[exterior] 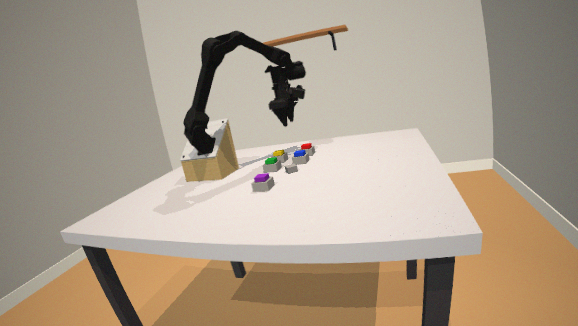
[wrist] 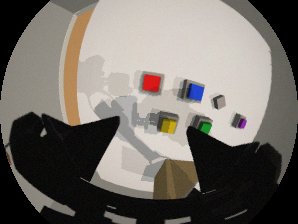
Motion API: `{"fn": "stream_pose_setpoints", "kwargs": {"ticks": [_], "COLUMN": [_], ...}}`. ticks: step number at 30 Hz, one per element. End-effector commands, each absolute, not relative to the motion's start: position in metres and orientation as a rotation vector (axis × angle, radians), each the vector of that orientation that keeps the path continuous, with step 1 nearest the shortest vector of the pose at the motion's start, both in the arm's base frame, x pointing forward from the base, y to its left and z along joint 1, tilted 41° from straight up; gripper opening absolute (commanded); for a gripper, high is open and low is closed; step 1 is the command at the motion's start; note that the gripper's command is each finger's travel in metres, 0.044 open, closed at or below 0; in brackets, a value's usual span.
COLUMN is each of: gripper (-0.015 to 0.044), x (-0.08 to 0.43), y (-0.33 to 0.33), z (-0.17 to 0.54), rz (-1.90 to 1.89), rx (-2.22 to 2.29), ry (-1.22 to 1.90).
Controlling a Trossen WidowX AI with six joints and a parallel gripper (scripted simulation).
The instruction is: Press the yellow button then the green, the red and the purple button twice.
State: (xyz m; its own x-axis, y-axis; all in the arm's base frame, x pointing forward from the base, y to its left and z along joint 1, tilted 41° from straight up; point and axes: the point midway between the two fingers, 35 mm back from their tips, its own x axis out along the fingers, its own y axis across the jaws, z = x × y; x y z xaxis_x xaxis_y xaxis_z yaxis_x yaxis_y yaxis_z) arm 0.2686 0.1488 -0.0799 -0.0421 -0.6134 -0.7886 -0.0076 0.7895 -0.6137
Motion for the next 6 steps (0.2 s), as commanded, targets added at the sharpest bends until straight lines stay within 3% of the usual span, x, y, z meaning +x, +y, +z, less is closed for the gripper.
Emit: {"fn": "stream_pose_setpoints", "kwargs": {"ticks": [1, 6], "gripper": [0.0400, 0.0400], "x": [0.2487, 0.2484], "y": [0.1737, 0.1740], "z": [-0.1008, -0.1010], "rz": [-0.572, -0.572], "rx": [-0.515, -0.515], "ry": [1.542, 1.541]}}
